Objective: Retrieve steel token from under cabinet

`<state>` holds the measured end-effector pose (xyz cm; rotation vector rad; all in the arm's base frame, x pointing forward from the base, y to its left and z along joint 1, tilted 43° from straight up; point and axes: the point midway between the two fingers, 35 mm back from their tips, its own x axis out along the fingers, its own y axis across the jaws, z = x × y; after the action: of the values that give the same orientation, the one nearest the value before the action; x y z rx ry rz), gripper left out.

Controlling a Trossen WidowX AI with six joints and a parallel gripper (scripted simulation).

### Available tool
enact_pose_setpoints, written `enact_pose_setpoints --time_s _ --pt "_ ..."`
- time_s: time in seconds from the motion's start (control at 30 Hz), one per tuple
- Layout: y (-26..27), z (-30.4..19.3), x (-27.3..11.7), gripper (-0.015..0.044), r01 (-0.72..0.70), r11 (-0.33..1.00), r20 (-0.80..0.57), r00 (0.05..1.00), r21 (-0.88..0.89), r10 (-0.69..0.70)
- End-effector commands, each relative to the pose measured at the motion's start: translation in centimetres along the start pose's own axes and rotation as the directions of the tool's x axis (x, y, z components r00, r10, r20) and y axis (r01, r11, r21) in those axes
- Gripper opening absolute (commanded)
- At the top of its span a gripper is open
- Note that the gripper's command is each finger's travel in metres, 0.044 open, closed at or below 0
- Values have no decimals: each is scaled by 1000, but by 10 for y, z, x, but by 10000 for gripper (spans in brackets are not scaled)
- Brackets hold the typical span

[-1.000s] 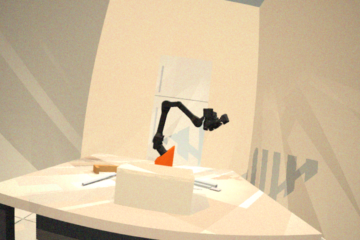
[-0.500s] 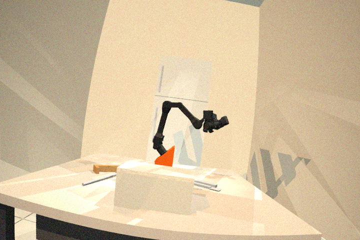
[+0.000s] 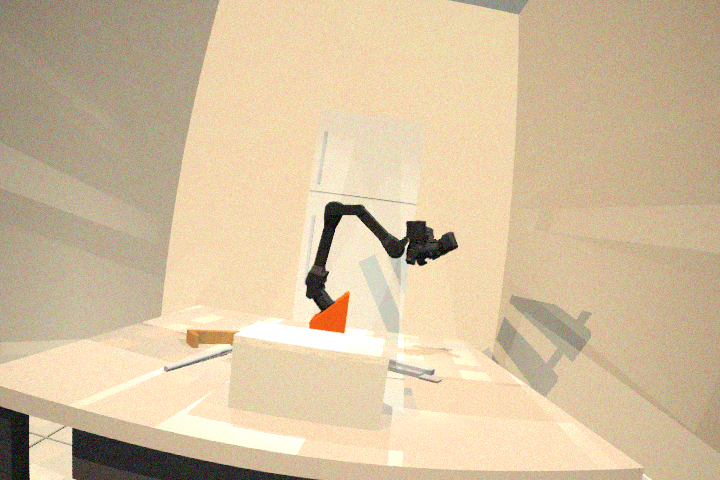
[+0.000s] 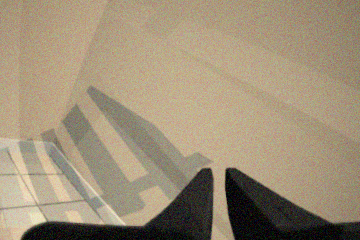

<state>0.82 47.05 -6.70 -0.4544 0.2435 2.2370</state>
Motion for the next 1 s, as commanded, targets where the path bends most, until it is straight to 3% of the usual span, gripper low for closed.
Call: enact_pose_setpoints --time_s 0.0,0.23,0.57,0.97 --pt "-5 -3 -4 105 22 999 -16 1000 33 -21" --pt "-28 -22 -27 270 140 970 -105 987 201 -121" --pt "-64 -46 -66 270 329 838 -228 941 436 -250" --pt "-94 -77 -118 270 531 551 -395 847 643 -356"
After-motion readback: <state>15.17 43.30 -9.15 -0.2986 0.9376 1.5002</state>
